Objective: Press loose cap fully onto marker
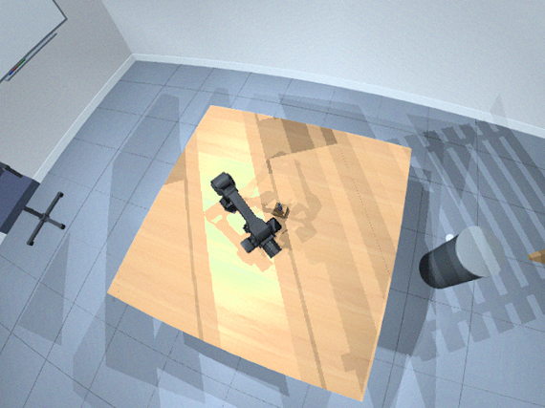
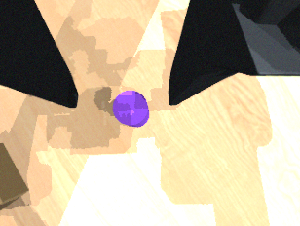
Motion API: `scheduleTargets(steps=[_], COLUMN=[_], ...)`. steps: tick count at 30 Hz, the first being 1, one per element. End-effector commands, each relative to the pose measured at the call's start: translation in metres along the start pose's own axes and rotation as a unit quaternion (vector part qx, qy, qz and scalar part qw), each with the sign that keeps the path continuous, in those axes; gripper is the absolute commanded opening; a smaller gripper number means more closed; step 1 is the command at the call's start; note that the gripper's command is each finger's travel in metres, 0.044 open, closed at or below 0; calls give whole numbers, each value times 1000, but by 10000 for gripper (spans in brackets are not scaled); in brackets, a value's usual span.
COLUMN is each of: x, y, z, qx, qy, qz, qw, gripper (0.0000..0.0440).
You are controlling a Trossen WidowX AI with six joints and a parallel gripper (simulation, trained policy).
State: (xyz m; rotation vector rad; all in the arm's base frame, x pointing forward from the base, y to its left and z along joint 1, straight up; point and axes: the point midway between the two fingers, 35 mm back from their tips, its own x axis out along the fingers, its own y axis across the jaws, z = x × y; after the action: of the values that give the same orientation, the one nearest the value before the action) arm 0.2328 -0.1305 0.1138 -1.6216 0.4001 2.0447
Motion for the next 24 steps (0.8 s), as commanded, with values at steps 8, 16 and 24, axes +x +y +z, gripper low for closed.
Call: scheduleTargets(steps=[8,16,24], x=[33,52,54], y=[3,3,3], z=[-5,-5,-4], qx=[-12,-21,-29], qy=[-10,-9,5], qz=[21,35,48], qw=[1000,999,998], gripper=[264,251,129])
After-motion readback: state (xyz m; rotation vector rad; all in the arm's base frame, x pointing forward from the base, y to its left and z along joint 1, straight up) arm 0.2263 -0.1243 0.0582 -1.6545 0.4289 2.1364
